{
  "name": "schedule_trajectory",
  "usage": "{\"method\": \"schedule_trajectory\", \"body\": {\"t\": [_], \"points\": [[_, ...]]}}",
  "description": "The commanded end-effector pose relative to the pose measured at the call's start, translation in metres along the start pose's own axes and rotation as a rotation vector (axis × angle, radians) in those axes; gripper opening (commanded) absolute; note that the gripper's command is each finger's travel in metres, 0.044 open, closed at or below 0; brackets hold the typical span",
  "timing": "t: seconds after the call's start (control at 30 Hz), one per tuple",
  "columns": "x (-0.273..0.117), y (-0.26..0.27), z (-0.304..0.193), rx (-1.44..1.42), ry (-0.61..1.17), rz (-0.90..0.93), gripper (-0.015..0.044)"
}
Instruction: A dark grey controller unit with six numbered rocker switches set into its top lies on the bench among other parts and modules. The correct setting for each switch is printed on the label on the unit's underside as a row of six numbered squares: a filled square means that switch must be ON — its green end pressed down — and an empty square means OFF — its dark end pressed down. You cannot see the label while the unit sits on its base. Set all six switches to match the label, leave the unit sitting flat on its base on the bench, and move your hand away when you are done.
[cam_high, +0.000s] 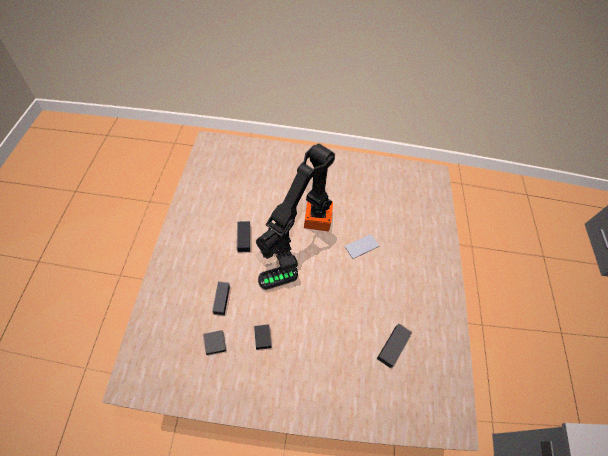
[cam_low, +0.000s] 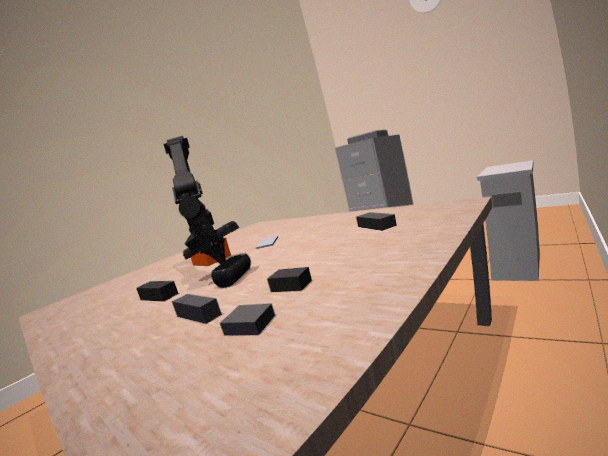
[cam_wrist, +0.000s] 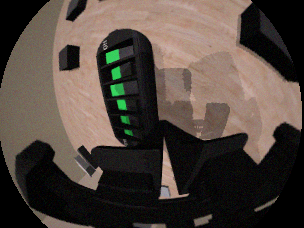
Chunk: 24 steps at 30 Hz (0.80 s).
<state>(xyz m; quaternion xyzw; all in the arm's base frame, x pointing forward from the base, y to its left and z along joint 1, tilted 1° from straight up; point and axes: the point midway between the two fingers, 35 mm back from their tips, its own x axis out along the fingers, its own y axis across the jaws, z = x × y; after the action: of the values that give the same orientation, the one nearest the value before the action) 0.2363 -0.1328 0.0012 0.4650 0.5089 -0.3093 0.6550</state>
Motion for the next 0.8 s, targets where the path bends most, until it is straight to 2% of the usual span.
{"method": "schedule_trajectory", "body": {"t": [0.0,0.77], "points": [[0.008,-0.003,-0.003,0.003,0.009,-0.001,0.0],[0.025,-0.007,-0.004,0.002,0.009,-0.003,0.0]]}}
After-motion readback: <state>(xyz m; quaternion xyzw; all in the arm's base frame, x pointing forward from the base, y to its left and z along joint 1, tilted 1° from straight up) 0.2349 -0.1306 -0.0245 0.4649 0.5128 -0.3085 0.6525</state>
